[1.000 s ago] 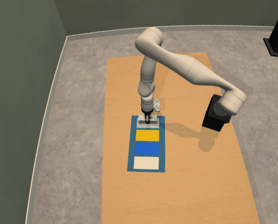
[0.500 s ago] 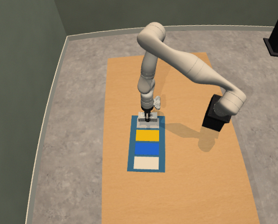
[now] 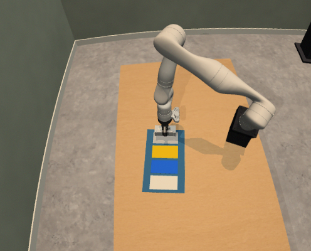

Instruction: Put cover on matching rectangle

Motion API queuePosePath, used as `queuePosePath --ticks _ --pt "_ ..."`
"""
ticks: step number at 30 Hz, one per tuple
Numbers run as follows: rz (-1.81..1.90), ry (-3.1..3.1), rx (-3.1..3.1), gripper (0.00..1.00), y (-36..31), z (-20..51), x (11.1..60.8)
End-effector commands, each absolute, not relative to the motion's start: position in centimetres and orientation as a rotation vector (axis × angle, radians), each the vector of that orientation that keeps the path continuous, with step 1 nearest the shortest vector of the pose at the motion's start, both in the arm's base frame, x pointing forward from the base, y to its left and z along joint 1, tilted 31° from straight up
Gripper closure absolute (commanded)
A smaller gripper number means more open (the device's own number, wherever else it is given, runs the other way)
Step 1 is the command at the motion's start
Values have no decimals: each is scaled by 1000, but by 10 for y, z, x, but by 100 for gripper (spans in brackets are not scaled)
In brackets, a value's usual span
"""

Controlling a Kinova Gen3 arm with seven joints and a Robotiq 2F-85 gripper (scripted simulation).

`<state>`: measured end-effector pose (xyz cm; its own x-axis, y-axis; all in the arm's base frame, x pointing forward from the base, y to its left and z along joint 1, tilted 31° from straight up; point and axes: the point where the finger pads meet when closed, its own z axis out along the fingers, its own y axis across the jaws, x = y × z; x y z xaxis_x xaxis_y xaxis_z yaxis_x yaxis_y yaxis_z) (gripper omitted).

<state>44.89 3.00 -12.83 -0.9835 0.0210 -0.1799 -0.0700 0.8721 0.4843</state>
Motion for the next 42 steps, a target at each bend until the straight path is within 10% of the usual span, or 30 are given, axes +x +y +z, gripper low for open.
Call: queuePosePath --ticks 1,42 --pt "749 2863 -37 100 29 -128 449" --pt "749 2863 -37 100 84 -102 446"
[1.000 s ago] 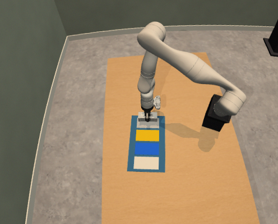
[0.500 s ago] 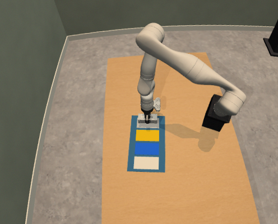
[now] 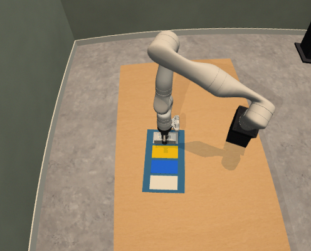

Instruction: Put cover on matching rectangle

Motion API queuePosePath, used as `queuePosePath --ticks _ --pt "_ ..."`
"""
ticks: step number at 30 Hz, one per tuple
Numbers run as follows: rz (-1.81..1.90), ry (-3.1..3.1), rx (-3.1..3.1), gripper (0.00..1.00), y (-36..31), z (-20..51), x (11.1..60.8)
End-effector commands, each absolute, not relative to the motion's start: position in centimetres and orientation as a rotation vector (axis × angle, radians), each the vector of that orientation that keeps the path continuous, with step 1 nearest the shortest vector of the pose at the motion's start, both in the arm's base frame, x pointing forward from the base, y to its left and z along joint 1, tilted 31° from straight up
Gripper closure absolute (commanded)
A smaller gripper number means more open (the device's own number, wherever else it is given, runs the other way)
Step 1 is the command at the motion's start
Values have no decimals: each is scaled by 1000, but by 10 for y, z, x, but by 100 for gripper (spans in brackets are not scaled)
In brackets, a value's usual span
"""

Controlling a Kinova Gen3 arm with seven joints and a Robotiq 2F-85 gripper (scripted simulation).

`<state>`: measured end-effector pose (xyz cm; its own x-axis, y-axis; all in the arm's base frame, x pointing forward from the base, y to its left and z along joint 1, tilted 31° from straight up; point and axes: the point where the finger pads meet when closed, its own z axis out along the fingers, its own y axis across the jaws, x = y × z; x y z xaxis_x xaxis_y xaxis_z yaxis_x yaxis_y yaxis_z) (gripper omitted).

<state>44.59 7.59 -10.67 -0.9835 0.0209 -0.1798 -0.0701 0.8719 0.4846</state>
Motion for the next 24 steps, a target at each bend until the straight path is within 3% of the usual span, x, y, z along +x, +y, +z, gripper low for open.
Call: queuePosePath --ticks 1,24 --pt "749 2863 -37 100 88 -100 446" --pt "749 2863 -37 100 178 -58 440"
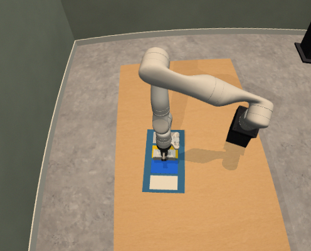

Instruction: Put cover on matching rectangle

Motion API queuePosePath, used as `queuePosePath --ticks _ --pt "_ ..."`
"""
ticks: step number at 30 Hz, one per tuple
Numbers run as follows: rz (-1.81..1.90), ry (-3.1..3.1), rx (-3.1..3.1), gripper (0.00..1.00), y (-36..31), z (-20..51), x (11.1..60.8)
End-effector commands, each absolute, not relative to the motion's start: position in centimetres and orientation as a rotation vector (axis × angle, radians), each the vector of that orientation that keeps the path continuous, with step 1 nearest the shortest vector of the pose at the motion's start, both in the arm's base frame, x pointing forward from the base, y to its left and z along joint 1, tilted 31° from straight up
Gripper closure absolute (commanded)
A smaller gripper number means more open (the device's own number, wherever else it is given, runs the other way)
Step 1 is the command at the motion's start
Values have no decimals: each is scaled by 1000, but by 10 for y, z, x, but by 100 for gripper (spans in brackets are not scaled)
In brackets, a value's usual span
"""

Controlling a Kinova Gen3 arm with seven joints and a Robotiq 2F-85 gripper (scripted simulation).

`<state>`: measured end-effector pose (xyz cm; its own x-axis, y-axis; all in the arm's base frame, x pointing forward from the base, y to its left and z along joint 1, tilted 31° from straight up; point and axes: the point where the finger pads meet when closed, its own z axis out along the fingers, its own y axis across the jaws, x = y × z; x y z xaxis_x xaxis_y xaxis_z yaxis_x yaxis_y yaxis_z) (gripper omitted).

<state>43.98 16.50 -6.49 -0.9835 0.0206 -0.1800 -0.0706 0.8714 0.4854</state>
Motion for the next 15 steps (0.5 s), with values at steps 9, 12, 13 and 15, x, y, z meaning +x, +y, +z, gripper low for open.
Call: queuePosePath --ticks 9,12,13,15 --pt "749 2863 -37 100 208 -44 438" --pt "749 2863 -37 100 219 -39 437" --pt "749 2863 -37 100 223 -37 437" --pt "749 2863 -37 100 230 -34 436"
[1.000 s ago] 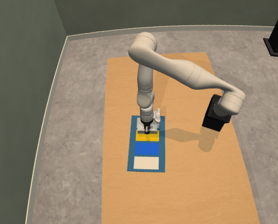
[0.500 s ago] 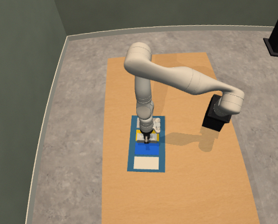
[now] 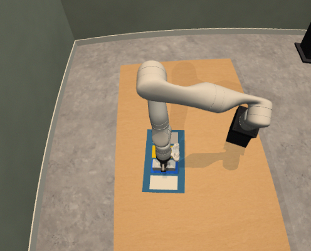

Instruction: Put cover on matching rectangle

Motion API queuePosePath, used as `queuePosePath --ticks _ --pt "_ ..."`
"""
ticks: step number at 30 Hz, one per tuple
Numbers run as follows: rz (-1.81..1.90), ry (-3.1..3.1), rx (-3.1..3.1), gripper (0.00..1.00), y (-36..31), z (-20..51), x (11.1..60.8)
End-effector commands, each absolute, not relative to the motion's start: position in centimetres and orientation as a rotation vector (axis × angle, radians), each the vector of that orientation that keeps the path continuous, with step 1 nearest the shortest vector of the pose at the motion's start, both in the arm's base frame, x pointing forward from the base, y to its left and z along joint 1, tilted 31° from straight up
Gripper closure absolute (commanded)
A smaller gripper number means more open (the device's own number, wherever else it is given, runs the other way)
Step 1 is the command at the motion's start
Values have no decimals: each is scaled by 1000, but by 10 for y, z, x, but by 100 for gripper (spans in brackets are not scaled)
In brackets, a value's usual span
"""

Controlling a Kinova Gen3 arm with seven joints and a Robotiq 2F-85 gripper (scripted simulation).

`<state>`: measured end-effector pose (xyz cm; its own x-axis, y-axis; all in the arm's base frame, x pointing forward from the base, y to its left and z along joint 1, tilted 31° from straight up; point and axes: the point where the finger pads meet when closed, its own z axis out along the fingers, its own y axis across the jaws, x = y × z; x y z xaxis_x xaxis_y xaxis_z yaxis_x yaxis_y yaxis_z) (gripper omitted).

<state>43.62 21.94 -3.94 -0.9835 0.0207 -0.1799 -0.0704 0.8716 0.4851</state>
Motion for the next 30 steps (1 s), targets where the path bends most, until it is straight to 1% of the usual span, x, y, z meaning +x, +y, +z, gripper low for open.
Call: queuePosePath --ticks 1,18,30 --pt "749 2863 -37 100 234 -32 436" --pt "749 2863 -37 100 272 -14 434" --pt "749 2863 -37 100 284 -8 433"
